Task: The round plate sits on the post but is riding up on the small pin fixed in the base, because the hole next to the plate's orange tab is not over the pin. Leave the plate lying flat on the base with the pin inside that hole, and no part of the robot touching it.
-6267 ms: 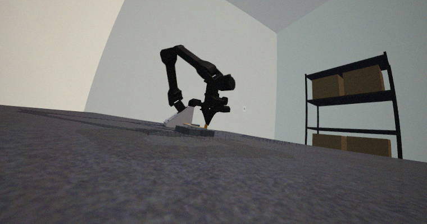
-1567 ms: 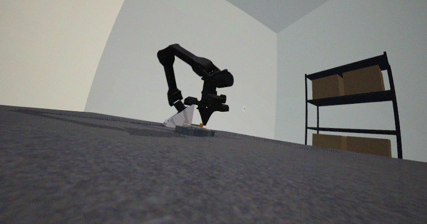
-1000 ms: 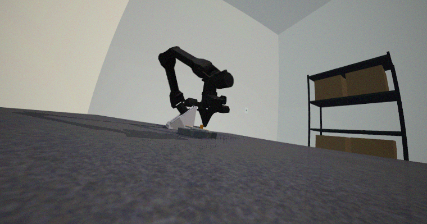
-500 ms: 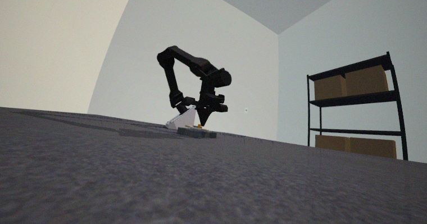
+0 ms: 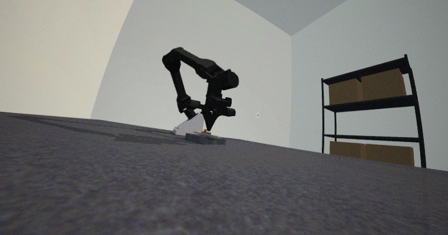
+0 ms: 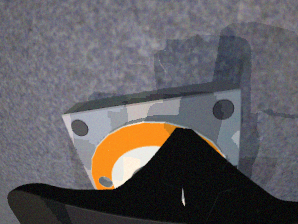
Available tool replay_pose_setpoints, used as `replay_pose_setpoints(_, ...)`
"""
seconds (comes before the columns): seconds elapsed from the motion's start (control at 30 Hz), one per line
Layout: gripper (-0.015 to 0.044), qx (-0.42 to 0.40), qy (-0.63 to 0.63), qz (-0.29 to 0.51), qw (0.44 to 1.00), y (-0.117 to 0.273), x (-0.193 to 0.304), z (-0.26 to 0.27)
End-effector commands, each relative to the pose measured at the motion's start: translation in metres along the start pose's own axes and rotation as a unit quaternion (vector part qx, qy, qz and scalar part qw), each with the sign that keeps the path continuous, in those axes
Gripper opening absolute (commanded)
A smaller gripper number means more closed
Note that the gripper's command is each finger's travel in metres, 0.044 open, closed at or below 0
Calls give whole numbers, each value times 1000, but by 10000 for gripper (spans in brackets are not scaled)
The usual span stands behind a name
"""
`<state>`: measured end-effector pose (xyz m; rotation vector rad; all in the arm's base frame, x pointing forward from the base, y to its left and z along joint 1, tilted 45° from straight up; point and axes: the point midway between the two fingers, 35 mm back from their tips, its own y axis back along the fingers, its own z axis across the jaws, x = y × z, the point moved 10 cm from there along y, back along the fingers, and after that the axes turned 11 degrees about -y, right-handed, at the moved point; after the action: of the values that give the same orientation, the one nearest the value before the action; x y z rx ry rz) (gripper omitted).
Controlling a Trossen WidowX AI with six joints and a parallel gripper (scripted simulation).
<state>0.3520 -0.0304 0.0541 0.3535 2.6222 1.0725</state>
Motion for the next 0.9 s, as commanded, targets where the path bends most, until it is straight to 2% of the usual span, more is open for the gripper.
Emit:
replay_pose_setpoints(0.0,0,5,1,3,1000,-2,2,-8)
replay_pose_setpoints(0.87,0,5,1,4,1000,-1,10,-30)
